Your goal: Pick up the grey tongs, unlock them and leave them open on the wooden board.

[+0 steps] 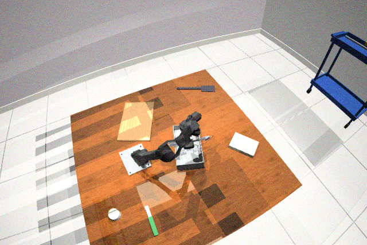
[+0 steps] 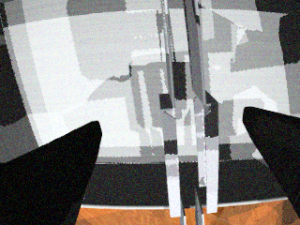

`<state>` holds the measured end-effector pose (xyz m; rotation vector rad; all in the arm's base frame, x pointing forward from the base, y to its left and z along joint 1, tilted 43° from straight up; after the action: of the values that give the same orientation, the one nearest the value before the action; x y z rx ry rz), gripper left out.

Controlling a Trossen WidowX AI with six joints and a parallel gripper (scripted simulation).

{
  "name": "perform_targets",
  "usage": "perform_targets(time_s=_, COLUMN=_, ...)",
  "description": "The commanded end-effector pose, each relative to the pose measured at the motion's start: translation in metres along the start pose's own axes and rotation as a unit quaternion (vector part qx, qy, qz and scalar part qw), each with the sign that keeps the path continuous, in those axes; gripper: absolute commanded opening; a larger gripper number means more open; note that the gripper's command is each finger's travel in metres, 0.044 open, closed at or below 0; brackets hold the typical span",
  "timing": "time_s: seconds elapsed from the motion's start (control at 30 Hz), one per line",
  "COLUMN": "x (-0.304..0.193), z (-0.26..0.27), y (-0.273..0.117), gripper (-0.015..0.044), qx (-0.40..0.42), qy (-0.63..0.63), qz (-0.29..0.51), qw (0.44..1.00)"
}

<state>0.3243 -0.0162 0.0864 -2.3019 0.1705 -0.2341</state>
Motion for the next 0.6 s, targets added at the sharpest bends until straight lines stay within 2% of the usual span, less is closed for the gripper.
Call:
perform_targets(time_s=0.0, x=-0.001, z=0.000, y=0.007, gripper=0.0440, qx=-0.003, qy=-0.003, qz=0.001, qw=1.000)
perform_targets(time_s=0.43, x=-0.002, z=-0.001, y=0.026, gripper=0.0440, qx=-0.004, qy=-0.003, qz=0.001, qw=1.000)
perform_targets(time_s=0.57, x=-0.002, z=-0.001, y=0.022, gripper=0.0335, qx=-0.002, qy=0.000, qz=0.000, qw=1.000)
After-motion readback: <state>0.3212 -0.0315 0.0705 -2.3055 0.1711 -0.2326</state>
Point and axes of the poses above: the point midway between the two fingers, 35 mm back from their tips, its own y axis out along the fingers, its own z axis across the jaws, x = y × z, the point moved 6 cm from there along -y, back along the fingers, and after that the axes turned 11 degrees about -y, right-handed, at the moved point
